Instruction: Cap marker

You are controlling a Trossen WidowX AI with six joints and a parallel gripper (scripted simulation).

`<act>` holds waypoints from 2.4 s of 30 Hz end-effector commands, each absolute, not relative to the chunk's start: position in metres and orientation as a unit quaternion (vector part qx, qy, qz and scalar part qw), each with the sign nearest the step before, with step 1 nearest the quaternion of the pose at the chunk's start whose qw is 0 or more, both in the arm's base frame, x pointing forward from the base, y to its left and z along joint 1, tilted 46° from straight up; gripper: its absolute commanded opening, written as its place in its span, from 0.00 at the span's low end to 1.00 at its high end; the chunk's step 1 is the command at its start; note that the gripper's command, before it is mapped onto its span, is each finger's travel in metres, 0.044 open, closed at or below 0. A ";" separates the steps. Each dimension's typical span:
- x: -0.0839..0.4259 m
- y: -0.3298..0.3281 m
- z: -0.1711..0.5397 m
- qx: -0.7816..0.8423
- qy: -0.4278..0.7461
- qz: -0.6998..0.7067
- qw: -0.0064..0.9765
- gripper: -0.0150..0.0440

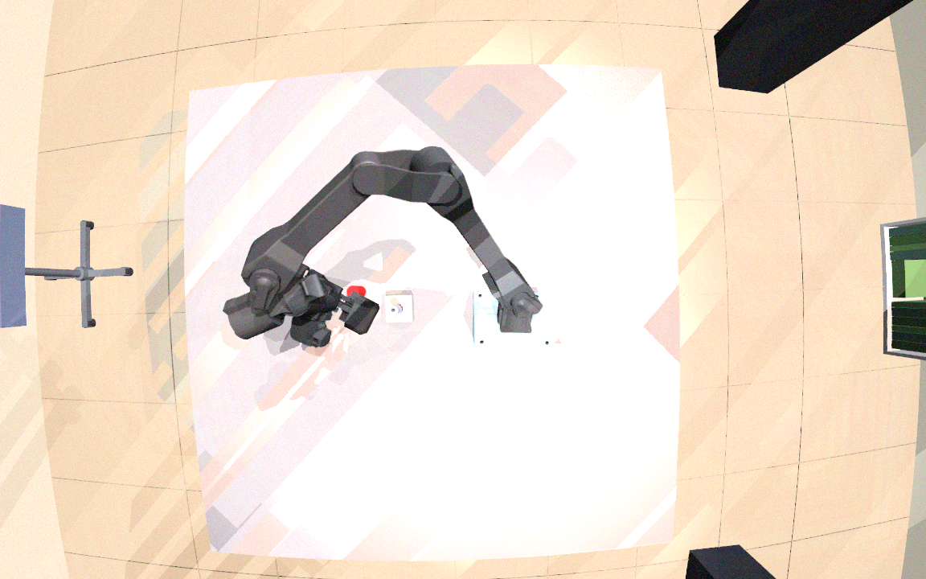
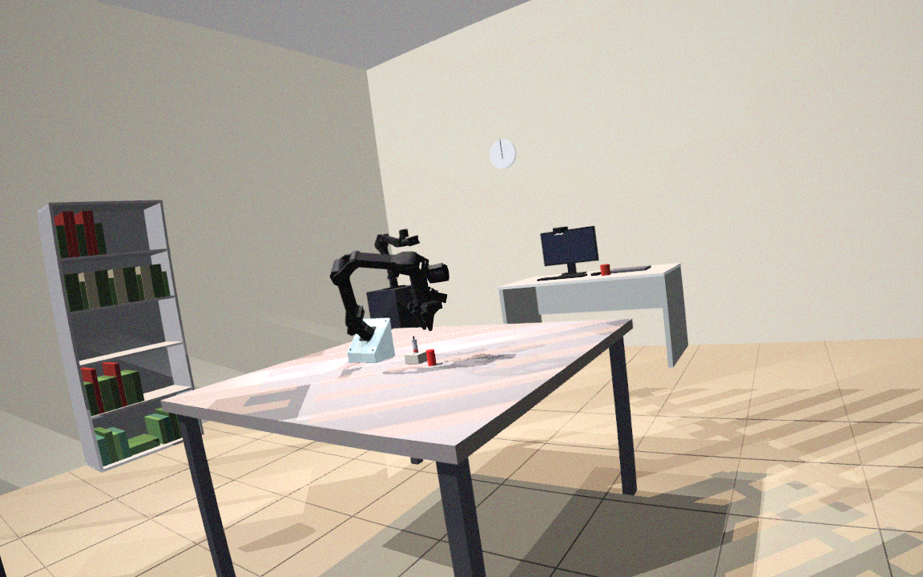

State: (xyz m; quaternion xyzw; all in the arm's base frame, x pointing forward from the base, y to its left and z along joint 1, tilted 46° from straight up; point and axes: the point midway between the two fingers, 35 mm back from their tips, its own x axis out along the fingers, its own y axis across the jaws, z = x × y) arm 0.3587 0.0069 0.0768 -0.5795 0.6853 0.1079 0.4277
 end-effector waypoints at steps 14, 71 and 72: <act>0.367 -0.026 0.059 -0.592 0.690 0.124 0.397 0.67; 0.367 -0.075 0.012 -0.593 0.690 0.122 0.396 0.41; 0.367 -0.075 0.012 -0.593 0.690 0.122 0.396 0.39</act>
